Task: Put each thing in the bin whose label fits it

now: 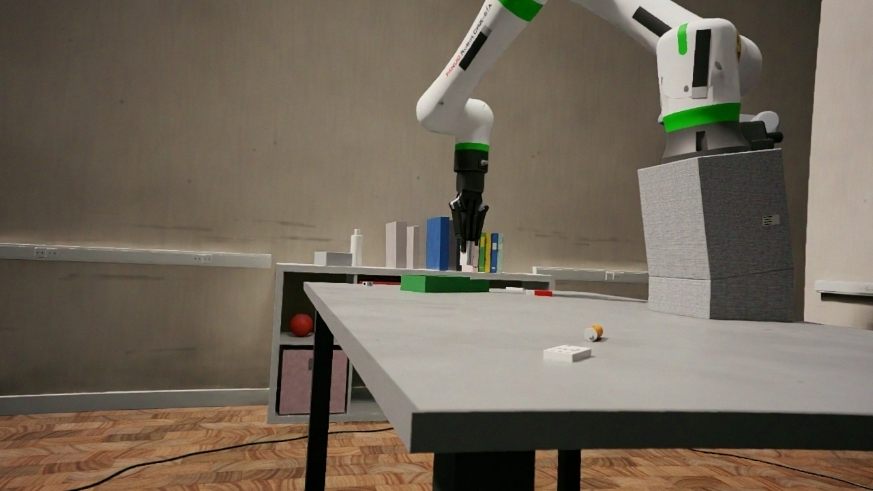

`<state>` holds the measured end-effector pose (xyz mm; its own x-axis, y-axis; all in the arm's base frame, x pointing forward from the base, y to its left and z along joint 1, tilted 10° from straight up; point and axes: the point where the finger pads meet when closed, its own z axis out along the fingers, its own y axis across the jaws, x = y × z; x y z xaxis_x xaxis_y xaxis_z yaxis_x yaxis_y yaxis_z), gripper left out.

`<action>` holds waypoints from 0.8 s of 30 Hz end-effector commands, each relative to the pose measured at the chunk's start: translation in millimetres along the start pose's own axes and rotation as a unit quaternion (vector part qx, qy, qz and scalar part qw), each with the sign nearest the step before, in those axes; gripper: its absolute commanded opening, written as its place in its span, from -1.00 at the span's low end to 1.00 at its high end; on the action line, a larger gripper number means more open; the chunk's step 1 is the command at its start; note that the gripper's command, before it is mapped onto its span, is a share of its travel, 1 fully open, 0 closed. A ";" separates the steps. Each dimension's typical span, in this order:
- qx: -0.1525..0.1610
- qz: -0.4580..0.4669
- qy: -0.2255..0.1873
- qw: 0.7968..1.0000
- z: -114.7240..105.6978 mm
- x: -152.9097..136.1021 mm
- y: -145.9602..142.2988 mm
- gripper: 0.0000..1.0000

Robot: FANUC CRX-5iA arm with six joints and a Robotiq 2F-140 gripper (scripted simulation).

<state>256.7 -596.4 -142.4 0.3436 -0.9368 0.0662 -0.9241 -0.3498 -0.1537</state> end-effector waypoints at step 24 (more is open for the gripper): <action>0.000 0.000 0.000 1.000 21.1 -10.7 -69.1 -0.70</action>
<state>319.5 -562.0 -148.5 0.3436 -0.9368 0.0664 -0.9242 -0.3499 -0.1533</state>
